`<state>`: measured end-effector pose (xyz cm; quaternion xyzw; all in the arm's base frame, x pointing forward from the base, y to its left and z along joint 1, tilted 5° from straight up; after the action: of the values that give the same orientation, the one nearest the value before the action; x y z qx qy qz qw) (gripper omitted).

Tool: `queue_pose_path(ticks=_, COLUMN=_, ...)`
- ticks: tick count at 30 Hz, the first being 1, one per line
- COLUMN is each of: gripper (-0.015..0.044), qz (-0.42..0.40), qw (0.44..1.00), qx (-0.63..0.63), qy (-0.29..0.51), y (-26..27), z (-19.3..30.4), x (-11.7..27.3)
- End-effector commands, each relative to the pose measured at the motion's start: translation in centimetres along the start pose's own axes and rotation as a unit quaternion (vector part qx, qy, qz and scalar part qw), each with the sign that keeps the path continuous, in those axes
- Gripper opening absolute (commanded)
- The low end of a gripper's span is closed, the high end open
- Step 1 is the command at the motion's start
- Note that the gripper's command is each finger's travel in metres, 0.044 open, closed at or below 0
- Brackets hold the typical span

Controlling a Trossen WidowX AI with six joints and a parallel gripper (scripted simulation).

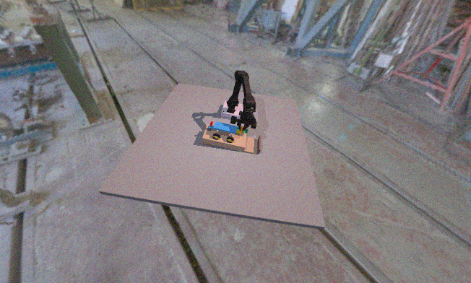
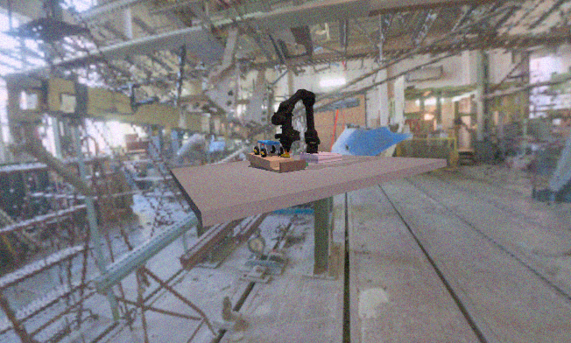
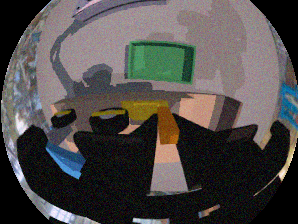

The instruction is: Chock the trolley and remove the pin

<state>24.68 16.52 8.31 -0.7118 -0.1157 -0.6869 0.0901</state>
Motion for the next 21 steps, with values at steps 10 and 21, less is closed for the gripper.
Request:
queue_pose_path(ticks=10, gripper=0.0190, qz=-0.004, qw=1.000, qx=-0.002, qy=0.001, y=-0.1, z=0.0, x=1.6)
queue_pose_path(ticks=21, gripper=0.0190, qz=-0.005, qw=1.000, qx=-0.002, qy=0.002, y=-0.1, z=-0.1, x=4.6)
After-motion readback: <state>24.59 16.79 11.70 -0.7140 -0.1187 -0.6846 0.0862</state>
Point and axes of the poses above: the point midway between the two fingers, 35 mm back from their tips, its own x axis back along the fingers, its own y axis across the jaws, z = x × y, the point moved 2 cm from there along x, back along the fingers, and after that the axes turned 5 degrees about x, right-handed, at the moved point
